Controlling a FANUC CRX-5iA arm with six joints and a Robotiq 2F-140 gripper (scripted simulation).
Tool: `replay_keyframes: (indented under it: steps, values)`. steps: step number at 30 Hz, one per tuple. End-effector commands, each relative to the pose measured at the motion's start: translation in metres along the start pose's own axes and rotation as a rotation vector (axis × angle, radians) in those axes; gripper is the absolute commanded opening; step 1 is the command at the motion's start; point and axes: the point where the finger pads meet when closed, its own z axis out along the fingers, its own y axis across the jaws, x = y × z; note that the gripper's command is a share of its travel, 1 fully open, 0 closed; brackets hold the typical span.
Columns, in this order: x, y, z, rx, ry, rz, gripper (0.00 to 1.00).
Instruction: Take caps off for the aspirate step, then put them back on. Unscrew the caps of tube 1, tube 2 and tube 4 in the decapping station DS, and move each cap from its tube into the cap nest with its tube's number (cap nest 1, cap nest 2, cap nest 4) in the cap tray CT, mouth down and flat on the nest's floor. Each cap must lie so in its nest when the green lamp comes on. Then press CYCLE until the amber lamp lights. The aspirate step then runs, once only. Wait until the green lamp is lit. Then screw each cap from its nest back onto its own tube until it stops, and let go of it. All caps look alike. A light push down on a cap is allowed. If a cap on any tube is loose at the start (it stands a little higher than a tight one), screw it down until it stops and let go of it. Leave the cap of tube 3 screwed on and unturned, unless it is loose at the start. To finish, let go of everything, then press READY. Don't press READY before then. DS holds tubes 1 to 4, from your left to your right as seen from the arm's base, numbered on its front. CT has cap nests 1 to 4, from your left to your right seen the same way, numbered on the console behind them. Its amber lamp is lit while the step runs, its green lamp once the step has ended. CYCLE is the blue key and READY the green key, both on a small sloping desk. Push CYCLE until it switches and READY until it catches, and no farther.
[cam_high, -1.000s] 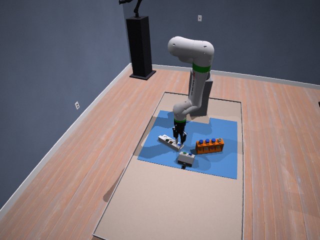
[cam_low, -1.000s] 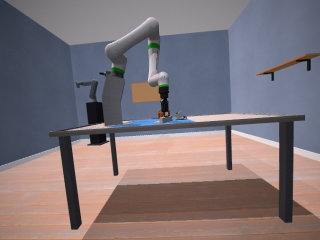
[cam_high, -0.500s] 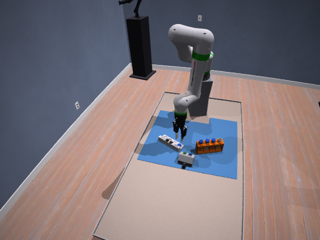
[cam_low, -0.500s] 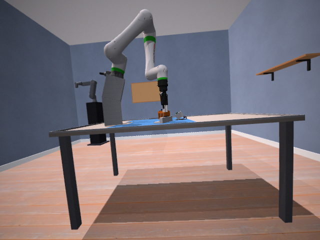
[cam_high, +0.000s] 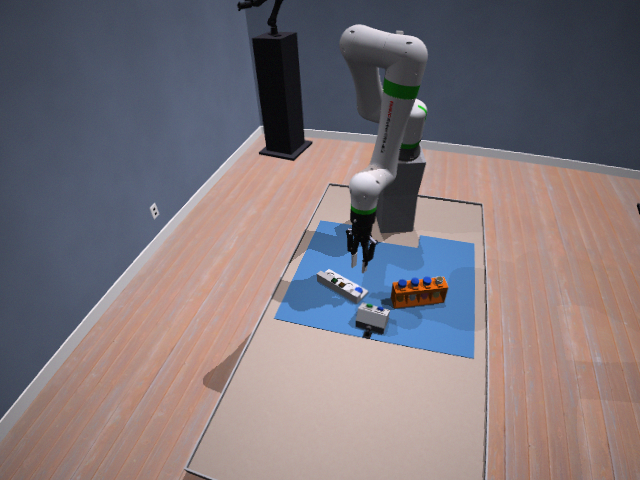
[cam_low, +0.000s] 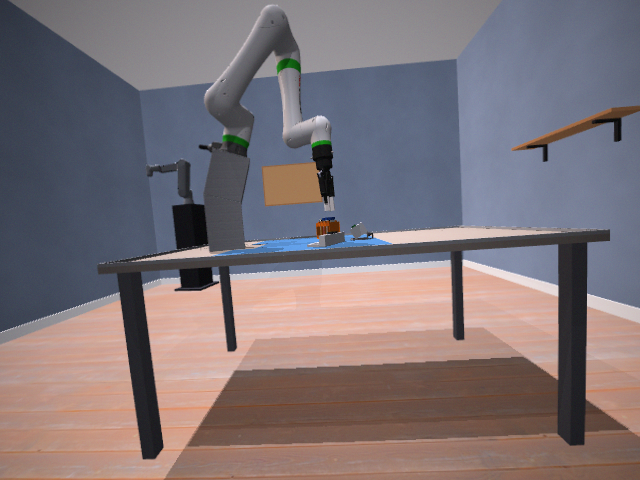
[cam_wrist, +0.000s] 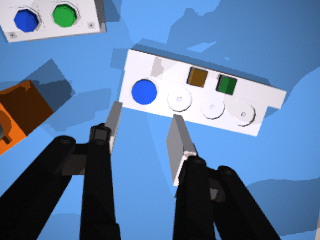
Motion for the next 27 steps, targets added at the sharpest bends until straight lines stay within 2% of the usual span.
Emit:
replay_keyframes:
  steps: [1,3,4,6,7,16,18,20,27]
  values:
    - [0.001,0.000,-0.006,-0.004,-0.064,0.002,0.29]
    - [0.001,0.000,-0.006,-0.004,-0.064,0.002,0.29]
    - [-0.003,-0.007,-0.007,-0.007,-0.063,0.085,0.35]
    - [-0.011,-0.022,-0.007,-0.012,-0.063,0.252,0.35]
    - [-0.011,-0.022,-0.007,-0.012,-0.063,0.252,0.35]
    - [-0.032,-0.058,-0.008,-0.025,-0.060,0.669,0.35]
    - [-0.032,-0.058,-0.008,-0.025,-0.060,0.669,0.35]
    - [-0.040,-0.073,-0.009,-0.030,-0.058,0.833,0.35]
    - [-0.052,-0.094,-0.009,-0.038,-0.055,1.085,0.35]
